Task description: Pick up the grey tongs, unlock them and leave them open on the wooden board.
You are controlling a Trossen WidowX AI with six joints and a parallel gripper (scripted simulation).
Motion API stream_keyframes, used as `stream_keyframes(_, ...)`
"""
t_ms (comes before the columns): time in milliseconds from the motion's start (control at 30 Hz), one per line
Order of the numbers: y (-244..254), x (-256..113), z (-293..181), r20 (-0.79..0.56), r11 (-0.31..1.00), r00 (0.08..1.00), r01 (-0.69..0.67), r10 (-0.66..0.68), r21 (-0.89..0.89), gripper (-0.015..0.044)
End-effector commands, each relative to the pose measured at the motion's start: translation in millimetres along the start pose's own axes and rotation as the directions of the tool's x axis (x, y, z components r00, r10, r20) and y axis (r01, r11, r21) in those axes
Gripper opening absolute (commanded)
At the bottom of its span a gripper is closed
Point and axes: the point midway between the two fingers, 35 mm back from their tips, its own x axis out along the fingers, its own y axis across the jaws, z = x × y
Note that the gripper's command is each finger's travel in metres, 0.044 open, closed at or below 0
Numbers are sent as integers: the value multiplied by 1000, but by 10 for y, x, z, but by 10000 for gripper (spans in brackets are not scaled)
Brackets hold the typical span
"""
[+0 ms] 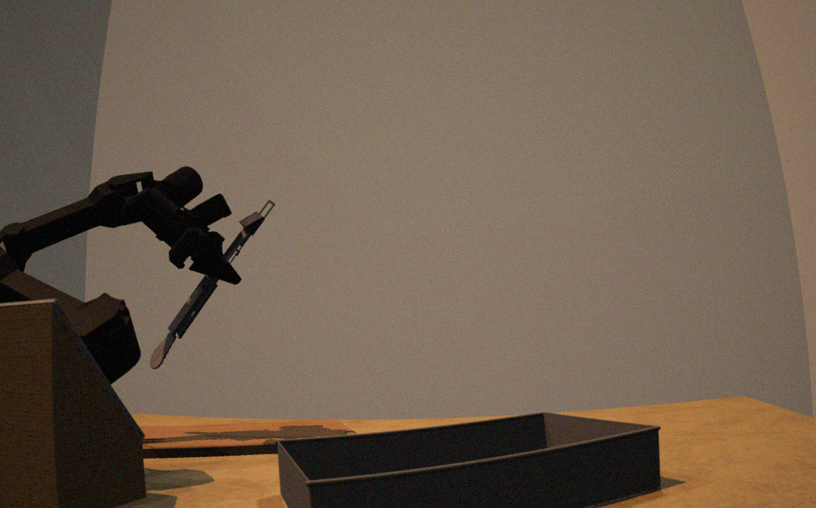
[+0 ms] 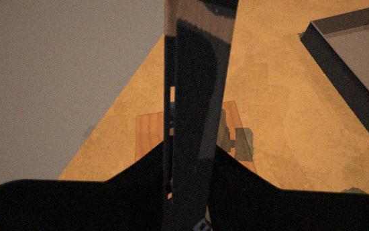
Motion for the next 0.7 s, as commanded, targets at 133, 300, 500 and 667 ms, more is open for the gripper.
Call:
stream_keyframes(133, 33, -35, -80, 102, 999, 995, 1, 3, -40, -150)
stream_keyframes(300, 57, -38, -132, 160, 998, 987, 9, 2, -65, -150)
stream_keyframes(500, 83, -24, -203, 227, 995, 974, 24, -2, -96, -150)
stream_keyframes(667, 103, 2, -264, 278, 991, 960, 42, -6, -124, -150)
